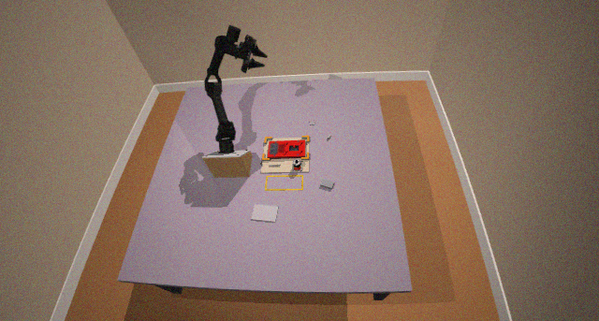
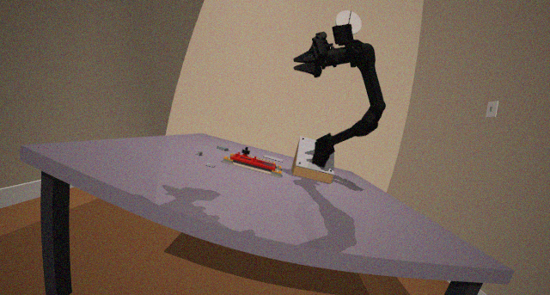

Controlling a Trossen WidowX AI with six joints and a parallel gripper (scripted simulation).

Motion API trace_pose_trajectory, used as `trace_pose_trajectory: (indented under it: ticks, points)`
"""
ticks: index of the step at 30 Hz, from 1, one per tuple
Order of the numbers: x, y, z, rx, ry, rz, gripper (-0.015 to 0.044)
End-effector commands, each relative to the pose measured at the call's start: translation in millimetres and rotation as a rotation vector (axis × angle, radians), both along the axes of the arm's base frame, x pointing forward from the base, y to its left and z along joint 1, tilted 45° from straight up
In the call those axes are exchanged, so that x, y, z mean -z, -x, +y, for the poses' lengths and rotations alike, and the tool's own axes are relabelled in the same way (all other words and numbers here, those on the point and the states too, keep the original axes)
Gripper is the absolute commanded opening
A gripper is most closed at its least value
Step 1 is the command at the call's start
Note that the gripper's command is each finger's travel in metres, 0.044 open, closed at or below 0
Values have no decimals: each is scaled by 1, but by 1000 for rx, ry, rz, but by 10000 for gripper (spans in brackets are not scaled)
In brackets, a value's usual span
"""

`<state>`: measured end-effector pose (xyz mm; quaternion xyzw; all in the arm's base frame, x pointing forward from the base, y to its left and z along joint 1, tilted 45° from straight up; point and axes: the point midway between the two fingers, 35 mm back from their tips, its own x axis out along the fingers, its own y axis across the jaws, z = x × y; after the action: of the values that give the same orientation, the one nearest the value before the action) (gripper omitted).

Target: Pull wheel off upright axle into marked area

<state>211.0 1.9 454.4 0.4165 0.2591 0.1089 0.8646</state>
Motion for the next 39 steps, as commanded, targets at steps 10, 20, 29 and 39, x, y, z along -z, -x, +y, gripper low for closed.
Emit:
trace_pose_trajectory:
  ticks: [10,20,29,39]
  points:
    - [71,-85,-40,-123,110,157,300]
    - [162,-138,-51,-247,77,354,300]
    - [239,-163,-54,-344,71,491,300]
    - [350,-174,-41,-621,128,592,300]
